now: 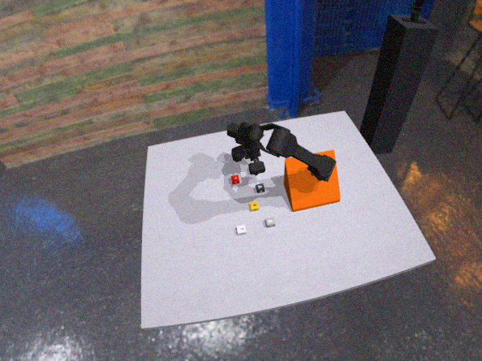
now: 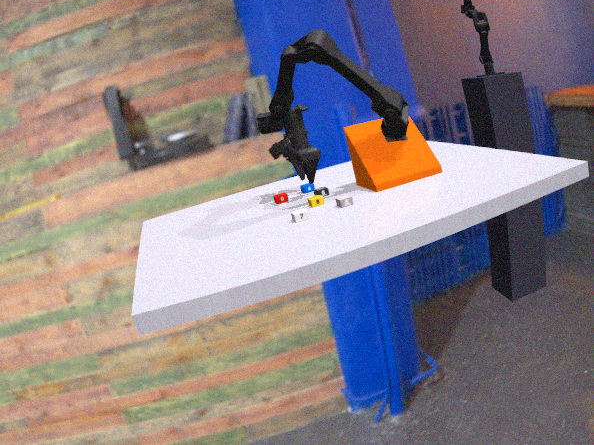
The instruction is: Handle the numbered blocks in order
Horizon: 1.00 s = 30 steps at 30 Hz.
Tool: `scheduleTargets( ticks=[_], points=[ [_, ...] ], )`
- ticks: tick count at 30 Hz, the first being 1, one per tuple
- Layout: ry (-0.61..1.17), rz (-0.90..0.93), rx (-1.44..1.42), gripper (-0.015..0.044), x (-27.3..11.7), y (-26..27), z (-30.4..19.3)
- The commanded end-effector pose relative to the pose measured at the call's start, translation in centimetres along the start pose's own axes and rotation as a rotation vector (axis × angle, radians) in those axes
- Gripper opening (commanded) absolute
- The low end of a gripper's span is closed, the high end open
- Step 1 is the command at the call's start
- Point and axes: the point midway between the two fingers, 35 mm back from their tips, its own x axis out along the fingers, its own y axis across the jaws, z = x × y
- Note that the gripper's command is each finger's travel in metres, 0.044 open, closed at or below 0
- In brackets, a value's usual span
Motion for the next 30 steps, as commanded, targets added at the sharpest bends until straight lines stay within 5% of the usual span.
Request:
scheduleTargets(
  ticks=[1, 9, 20, 30],
  points=[
    [0.007, 0.013, 0.011, 0.0400, 1.0, 0.2, -0.3],
    [0.007, 0.014, 0.011, 0.0400, 2.0, 0.2, -0.4],
    [0.007, 0.014, 0.011, 0.0120, 2.0, 0.2, -0.4],
    [0.007, 0.014, 0.011, 0.0120, 2.0, 0.2, -0.4]
  ],
)
